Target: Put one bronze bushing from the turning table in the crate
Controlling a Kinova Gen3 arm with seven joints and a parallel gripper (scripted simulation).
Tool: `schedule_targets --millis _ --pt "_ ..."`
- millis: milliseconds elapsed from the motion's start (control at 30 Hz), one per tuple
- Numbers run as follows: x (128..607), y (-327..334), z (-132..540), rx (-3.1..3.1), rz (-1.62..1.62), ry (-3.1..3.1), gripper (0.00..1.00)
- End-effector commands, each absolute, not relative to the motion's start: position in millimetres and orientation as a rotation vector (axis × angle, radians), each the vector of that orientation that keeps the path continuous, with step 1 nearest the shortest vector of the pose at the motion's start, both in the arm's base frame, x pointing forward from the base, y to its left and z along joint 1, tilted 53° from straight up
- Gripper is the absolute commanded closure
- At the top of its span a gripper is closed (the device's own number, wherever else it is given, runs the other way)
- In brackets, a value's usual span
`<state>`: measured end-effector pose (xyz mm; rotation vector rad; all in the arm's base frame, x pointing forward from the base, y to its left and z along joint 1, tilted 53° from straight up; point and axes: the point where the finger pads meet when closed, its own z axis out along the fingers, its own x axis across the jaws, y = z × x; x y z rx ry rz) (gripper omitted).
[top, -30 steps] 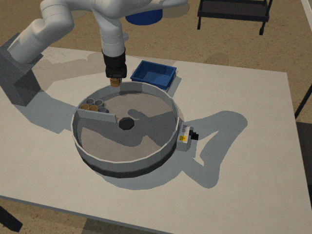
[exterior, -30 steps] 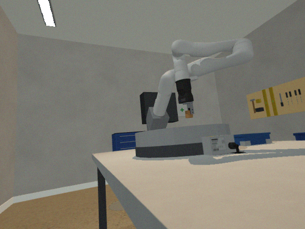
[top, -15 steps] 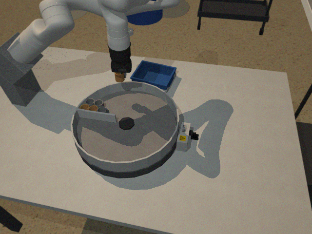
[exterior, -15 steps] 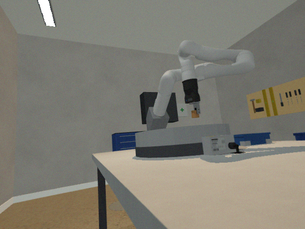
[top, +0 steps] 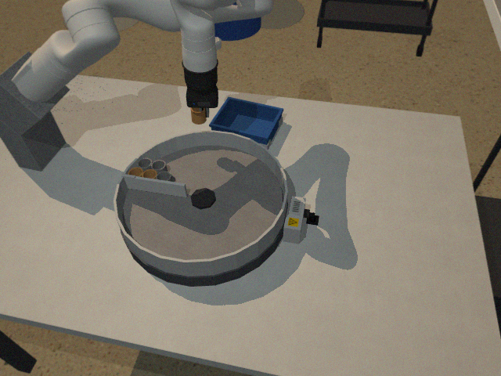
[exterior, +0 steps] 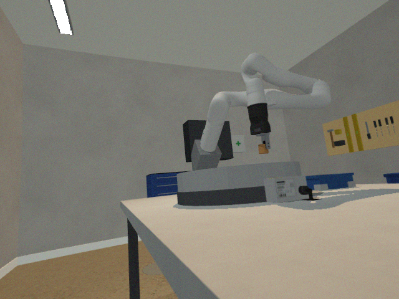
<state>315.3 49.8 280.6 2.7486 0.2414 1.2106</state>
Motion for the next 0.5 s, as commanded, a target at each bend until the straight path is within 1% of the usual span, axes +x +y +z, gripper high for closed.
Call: schedule_targets --millis 0,67,467 --pt "321 72 282 2.731 1.196 0.263 1.0" --pt "326 92 285 2.723 1.202 0.259 1.0" --pt "326 92 285 2.723 1.202 0.259 1.0"
